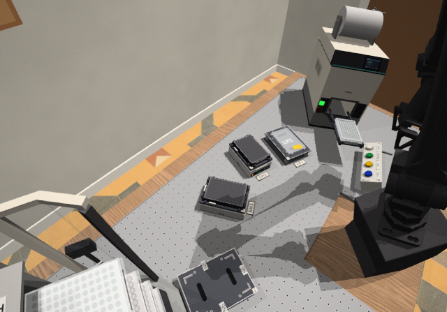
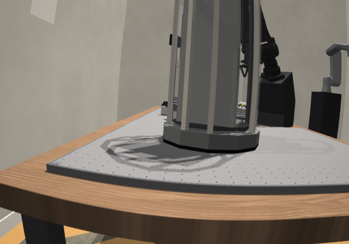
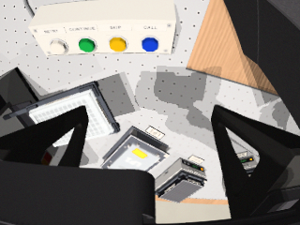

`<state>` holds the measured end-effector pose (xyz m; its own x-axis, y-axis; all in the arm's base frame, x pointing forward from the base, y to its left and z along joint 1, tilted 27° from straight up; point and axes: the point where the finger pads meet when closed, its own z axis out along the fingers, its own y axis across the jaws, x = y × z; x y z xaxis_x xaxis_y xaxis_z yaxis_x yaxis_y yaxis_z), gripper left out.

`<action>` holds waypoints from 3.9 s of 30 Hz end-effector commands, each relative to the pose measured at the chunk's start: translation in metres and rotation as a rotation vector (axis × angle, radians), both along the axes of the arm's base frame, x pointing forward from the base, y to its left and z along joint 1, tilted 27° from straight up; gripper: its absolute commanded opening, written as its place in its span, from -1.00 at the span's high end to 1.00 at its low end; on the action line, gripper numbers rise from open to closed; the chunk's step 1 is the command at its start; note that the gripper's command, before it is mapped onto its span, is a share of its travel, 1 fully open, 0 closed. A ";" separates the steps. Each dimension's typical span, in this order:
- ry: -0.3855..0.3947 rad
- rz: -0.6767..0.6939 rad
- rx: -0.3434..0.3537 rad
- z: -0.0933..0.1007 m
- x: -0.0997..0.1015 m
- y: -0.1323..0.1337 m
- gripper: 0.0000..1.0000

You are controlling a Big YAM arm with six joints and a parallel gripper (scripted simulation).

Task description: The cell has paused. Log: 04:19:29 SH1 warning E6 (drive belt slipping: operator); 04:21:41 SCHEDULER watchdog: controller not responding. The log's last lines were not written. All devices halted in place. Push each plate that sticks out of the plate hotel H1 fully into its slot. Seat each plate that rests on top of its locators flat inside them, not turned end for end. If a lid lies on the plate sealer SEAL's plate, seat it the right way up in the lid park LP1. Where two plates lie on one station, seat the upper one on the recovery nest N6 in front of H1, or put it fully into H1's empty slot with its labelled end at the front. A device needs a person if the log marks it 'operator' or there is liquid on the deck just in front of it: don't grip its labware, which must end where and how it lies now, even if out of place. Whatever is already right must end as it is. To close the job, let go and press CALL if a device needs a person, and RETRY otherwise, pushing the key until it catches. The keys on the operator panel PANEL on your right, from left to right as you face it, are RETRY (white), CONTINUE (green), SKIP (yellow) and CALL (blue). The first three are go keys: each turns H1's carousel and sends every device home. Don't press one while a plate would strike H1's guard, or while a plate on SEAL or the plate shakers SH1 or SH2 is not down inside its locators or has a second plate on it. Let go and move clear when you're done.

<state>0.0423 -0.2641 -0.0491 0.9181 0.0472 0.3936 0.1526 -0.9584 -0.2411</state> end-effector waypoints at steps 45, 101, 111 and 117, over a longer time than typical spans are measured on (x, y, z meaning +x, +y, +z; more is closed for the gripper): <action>0.006 -0.020 -0.010 -0.098 0.040 0.021 0.60; 0.006 -0.016 0.005 -0.149 0.063 0.044 1.00; 0.004 -0.030 -0.012 -0.148 0.061 0.036 1.00; 0.005 -0.018 -0.004 -0.150 0.064 0.041 1.00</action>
